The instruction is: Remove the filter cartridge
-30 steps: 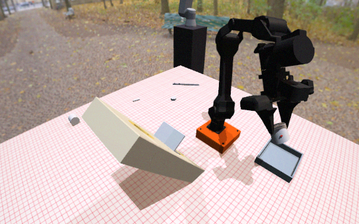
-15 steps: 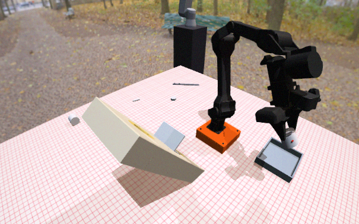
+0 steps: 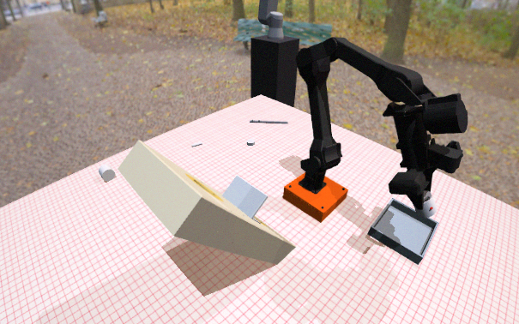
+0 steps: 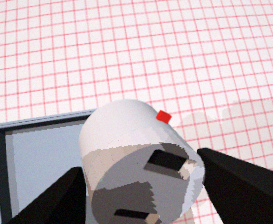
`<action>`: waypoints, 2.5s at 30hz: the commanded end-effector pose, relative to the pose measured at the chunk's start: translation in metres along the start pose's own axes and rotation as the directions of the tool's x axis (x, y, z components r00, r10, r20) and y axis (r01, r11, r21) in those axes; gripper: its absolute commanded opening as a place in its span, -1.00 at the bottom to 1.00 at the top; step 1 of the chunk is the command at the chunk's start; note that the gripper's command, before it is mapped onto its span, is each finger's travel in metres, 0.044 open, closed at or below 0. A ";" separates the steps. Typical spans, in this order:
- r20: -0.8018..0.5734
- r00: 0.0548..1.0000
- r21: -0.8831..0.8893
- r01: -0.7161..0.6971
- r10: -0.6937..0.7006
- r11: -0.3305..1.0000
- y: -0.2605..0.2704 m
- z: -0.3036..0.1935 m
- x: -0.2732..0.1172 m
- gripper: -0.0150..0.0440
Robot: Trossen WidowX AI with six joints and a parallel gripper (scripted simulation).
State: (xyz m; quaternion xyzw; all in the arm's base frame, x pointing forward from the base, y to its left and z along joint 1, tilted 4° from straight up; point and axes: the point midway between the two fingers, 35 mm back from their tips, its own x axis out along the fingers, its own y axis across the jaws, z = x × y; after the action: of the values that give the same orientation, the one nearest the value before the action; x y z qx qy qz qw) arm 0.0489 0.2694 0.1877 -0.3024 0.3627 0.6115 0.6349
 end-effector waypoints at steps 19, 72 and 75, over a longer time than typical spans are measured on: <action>-0.009 0.990 -0.218 -0.136 0.137 0.966 0.073 -0.043 0.048 -0.49; -0.009 0.990 -0.219 -0.136 0.137 0.966 0.074 -0.047 0.060 1.00; -0.009 0.990 -0.219 -0.136 0.137 0.966 0.074 -0.047 0.060 1.00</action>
State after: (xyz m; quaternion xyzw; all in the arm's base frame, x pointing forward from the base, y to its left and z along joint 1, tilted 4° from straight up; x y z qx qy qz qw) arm -0.0292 0.2706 0.1192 -0.3405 0.3085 0.6923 0.5564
